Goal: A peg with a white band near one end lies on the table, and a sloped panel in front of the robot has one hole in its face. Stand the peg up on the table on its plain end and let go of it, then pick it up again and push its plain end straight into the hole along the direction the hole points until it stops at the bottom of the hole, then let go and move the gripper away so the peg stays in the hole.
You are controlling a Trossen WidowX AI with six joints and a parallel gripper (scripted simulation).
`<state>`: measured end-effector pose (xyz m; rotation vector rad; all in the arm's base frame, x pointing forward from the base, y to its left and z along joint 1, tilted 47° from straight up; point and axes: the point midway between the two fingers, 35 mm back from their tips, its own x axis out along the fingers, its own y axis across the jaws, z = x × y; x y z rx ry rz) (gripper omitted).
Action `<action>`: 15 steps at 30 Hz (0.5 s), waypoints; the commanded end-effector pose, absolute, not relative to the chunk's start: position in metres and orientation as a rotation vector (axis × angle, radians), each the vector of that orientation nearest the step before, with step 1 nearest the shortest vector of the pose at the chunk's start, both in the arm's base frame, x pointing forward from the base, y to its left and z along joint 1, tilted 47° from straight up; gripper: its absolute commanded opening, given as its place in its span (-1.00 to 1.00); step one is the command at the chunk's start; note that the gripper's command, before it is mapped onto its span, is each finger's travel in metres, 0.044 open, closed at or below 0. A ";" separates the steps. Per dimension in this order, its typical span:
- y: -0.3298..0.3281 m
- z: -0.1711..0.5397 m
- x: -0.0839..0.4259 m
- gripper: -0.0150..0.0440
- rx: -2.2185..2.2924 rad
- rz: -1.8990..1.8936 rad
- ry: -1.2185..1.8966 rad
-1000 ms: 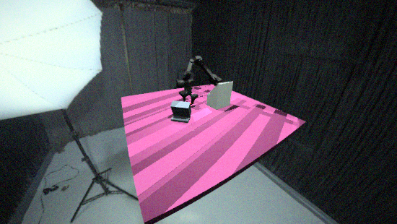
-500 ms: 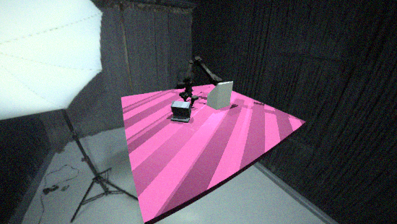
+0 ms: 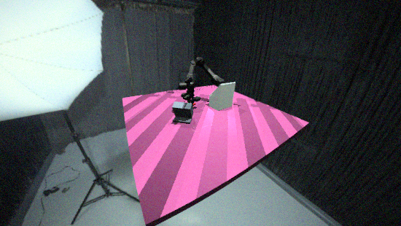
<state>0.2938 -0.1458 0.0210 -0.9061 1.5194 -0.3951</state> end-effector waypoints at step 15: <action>-0.145 0.020 0.294 -0.33 -0.906 -0.388 1.517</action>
